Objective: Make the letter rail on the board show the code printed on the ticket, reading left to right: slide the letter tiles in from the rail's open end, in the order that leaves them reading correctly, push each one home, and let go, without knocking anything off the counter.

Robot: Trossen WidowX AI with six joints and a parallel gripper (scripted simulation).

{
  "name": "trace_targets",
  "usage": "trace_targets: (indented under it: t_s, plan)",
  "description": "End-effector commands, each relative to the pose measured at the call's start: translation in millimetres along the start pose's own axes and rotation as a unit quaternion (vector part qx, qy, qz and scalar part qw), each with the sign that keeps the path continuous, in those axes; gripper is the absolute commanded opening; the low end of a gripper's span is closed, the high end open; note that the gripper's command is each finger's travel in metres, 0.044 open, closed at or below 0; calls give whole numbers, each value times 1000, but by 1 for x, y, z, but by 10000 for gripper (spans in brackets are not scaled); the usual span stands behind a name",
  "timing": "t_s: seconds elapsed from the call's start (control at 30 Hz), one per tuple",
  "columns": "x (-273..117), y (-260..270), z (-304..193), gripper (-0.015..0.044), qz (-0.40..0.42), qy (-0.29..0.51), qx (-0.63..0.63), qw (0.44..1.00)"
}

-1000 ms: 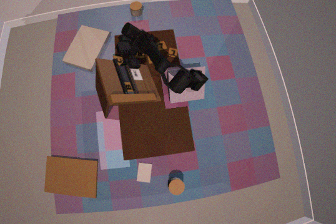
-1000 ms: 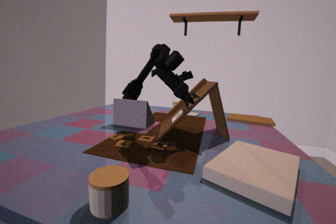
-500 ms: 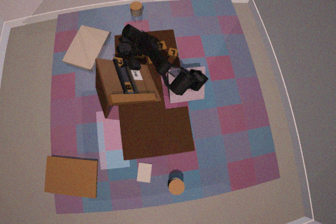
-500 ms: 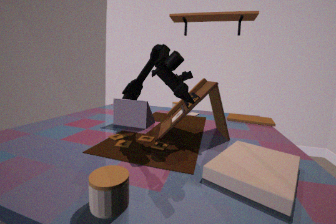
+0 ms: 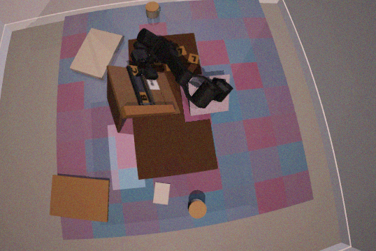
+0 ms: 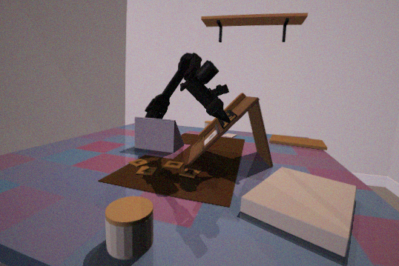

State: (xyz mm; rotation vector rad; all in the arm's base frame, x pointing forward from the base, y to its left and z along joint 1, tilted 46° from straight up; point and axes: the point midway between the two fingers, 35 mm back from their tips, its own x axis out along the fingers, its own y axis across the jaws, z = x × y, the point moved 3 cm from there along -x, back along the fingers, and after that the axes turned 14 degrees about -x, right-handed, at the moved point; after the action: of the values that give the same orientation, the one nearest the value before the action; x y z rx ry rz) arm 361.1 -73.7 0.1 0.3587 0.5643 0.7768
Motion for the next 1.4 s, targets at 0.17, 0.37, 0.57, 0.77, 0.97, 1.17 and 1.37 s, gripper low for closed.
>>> trace_targets:
  t_s: [0.17, 0.37, 0.57, 0.77, 0.97, 1.17, 1.37]
  plan:
    - [0, 5, 1, 0, -2, 2, 3, 1000]
    - [0, 8, 2, 0, -2, 2, 3, 1000]
    - [0, 12, 2, 0, -2, 2, 3, 1000]
    - [0, 16, 2, 0, -2, 2, 3, 1000]
    - [0, 19, 3, 0, -2, 2, 4, 1000]
    - [0, 23, 3, 0, -1, 2, 4, 1000]
    - [0, 26, 4, 0, -1, 2, 4, 1000]
